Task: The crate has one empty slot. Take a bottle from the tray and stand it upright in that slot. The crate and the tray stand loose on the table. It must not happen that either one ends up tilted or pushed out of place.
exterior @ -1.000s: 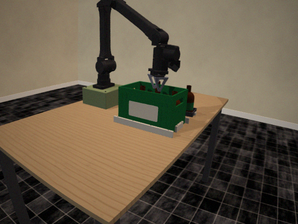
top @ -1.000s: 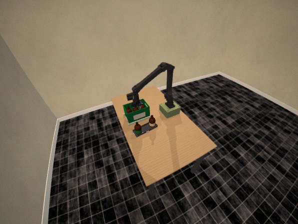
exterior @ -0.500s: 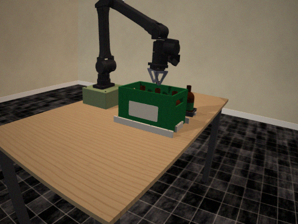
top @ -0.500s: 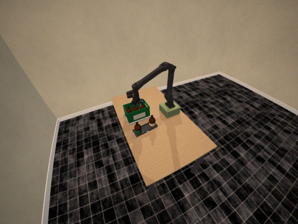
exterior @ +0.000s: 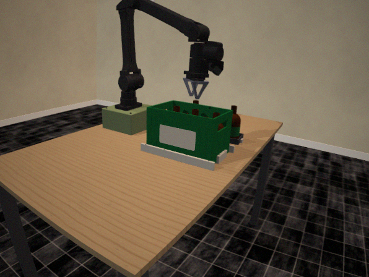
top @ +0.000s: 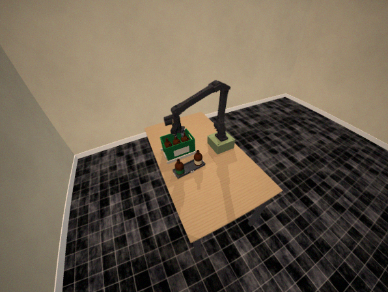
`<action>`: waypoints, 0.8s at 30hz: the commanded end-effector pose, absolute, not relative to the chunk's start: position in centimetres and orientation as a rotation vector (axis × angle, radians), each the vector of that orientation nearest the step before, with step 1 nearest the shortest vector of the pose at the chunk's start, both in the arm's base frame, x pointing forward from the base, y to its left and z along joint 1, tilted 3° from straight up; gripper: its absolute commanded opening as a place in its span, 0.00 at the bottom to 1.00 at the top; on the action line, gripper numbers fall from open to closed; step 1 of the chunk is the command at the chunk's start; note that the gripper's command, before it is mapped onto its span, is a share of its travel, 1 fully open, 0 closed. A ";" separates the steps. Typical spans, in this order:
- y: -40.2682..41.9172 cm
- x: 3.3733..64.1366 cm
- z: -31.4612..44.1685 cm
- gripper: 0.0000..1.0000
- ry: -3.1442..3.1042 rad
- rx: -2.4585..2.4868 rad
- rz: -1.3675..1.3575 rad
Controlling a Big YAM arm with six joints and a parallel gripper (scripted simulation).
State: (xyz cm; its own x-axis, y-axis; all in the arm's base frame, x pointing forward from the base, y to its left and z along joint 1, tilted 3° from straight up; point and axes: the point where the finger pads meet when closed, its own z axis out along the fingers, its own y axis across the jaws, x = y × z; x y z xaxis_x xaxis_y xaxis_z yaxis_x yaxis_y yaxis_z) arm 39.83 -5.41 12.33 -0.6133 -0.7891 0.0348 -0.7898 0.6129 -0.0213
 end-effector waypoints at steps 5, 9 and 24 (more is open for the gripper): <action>-5.3 42.5 16.7 0.61 -2.874 1.392 0.128; -5.3 42.6 15.9 0.61 -2.855 1.385 0.107; -5.3 42.6 16.2 0.00 -2.860 1.388 0.113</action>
